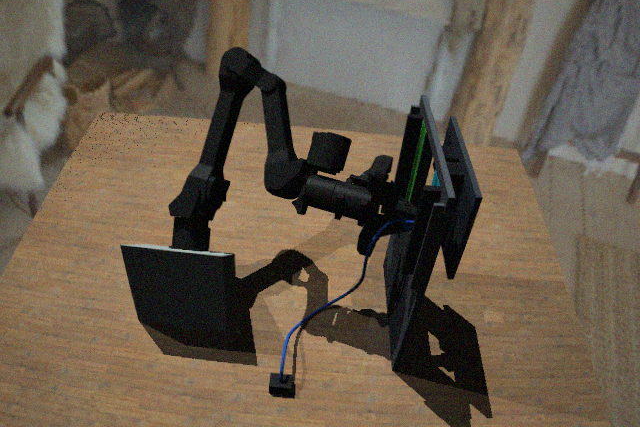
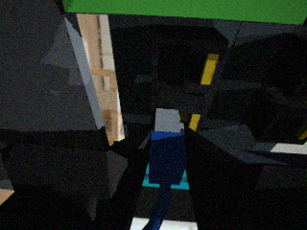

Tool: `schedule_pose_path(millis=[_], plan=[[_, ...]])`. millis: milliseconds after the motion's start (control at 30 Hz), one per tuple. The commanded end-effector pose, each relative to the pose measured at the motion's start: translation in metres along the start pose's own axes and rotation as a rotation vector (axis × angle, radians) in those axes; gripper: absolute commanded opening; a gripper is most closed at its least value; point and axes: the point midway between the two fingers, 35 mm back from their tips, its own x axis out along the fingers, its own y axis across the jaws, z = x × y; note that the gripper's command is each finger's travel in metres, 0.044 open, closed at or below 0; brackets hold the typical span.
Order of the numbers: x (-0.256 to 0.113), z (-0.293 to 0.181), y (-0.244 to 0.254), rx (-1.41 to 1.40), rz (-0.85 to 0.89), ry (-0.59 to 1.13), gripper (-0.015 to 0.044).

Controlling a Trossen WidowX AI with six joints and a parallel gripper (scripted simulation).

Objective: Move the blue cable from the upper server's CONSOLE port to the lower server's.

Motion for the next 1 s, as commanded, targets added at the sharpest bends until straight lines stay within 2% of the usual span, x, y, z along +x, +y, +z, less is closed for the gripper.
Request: schedule_pose_path(millis=[0,533,967], plan=[[0.0018,0.0004,-0.0017,0.003,-0.007,0.003,0.0],[0.0037,0.0011,-0.0017,0.004,-0.007,0.003,0.0],[0.0018,0.0004,0.0003,0.001,-0.001,0.002,0.0341]])
